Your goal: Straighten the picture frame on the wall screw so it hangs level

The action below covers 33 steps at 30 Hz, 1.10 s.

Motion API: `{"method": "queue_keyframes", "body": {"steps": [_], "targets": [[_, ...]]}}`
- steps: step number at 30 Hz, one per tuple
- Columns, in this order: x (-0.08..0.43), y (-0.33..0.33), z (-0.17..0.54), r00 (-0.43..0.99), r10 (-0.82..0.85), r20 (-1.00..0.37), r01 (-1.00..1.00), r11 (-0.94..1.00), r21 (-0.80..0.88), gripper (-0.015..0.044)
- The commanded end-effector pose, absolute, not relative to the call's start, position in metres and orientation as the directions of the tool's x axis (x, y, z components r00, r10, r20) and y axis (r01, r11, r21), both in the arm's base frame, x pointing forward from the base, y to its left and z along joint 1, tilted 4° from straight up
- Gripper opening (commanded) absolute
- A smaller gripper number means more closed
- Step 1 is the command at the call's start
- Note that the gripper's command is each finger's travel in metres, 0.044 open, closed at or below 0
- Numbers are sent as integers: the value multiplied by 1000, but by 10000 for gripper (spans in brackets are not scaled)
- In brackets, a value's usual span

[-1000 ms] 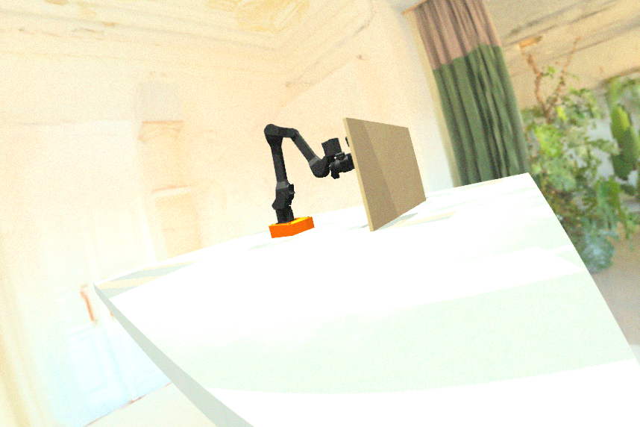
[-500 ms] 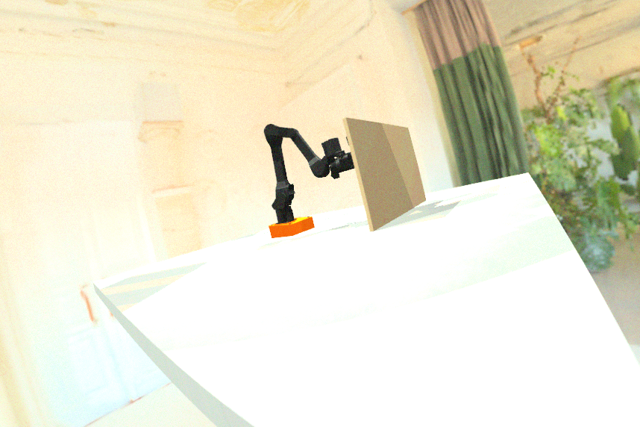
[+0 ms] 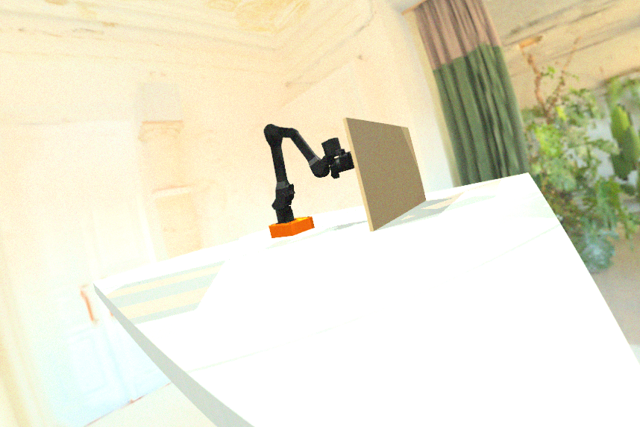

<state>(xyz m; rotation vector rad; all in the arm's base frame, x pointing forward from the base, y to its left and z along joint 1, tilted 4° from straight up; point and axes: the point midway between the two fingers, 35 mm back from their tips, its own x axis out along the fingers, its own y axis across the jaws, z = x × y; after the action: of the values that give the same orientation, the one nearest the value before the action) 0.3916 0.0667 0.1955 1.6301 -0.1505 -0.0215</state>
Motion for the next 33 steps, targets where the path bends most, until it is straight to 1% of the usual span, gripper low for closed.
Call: {"method": "queue_keyframes", "body": {"steps": [1,16,17,26,30,33], "targets": [[392,67,195,991,-112,76,-80,-33,996,0],[392,67,196,991,-112,76,-70,49,996,0],[392,67,196,991,-111,78,-75,25,997,26],[392,67,196,991,-111,78,-75,25,997,260],[389,68,196,991,-111,77,-76,18,997,260],[356,76,194,991,-112,76,-84,-76,994,260]]}}
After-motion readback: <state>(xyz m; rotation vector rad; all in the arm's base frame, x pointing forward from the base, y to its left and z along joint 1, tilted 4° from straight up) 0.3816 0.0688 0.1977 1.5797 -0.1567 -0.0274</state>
